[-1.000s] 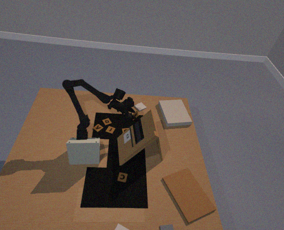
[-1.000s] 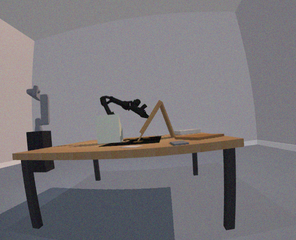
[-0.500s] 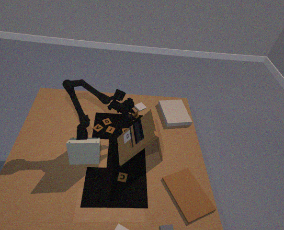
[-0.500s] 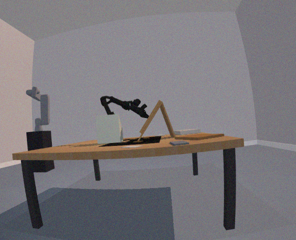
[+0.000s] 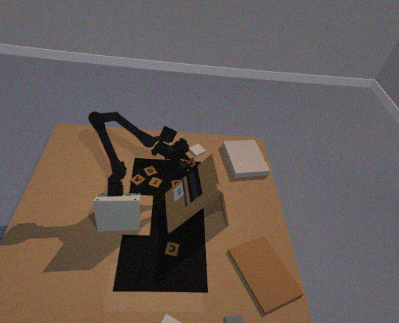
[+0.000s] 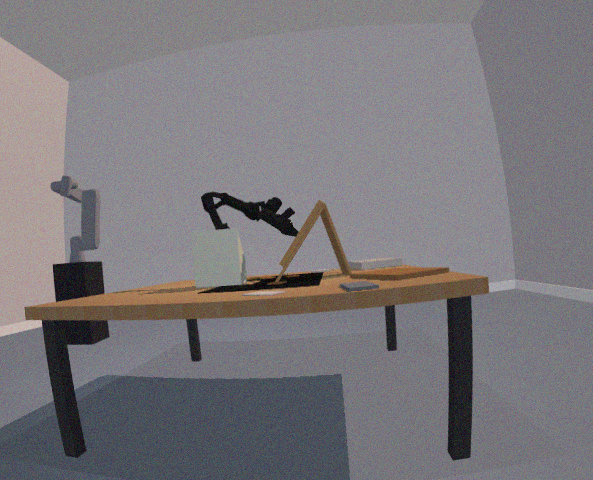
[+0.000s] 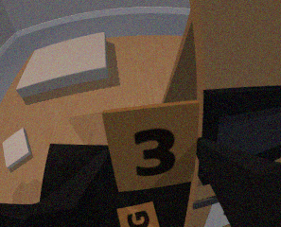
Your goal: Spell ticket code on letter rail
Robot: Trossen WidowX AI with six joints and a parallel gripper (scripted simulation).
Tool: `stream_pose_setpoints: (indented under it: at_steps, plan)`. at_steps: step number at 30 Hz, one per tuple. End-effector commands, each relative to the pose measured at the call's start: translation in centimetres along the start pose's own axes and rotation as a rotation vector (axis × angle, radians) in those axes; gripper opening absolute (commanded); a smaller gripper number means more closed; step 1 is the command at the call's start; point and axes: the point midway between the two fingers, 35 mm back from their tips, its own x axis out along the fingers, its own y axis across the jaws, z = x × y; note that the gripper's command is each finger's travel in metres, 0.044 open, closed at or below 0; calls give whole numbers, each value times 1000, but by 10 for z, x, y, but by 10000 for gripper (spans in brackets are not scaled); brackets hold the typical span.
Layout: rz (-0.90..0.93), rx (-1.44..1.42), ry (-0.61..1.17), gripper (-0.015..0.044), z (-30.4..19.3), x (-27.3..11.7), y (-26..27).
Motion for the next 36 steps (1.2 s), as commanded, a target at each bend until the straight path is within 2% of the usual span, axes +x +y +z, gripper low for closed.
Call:
stream_pose_setpoints:
  at_steps: [1, 36]
  plan:
    - [1, -4, 7, 0, -2, 0, -3]
    - [0, -5, 7, 0, -2, 1, -21]
